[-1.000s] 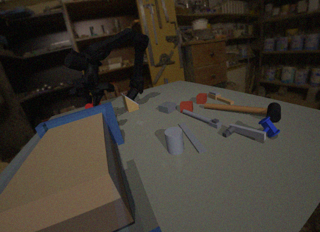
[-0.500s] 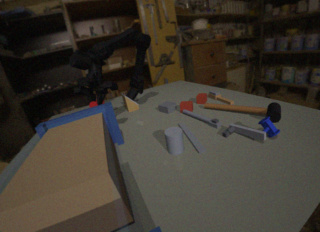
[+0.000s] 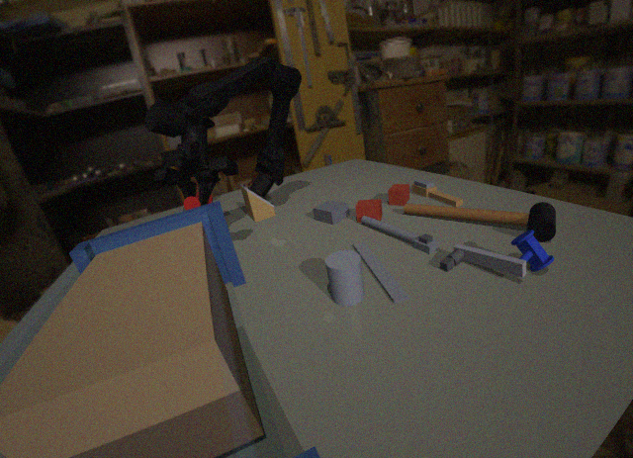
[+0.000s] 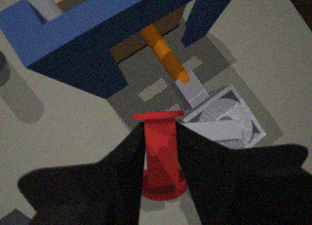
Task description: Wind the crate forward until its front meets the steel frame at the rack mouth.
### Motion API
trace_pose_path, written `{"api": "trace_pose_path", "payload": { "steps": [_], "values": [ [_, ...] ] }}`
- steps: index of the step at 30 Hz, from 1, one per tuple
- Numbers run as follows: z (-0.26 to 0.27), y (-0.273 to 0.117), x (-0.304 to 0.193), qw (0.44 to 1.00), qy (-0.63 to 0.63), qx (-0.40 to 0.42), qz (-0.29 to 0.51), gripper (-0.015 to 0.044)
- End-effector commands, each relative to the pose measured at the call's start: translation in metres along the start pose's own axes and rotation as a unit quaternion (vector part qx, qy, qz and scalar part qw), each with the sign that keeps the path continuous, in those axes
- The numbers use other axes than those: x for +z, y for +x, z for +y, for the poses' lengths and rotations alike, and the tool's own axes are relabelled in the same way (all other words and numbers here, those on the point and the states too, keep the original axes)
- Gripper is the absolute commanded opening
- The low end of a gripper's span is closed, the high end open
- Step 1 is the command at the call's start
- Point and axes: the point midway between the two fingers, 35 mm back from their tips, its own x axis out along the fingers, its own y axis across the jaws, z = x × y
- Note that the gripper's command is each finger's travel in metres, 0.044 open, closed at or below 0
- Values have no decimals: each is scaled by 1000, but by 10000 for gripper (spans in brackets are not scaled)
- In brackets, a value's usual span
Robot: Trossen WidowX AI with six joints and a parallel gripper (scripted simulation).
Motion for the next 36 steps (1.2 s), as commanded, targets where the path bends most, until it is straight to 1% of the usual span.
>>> {"api": "trace_pose_path", "payload": {
  "steps": [1, 36],
  "values": [
    [-2, -2, -13, 1000, 8, -1, 10, 0],
    [-23, -23, -56, 1000, 9, -3, 11, 0]
  ]
}}
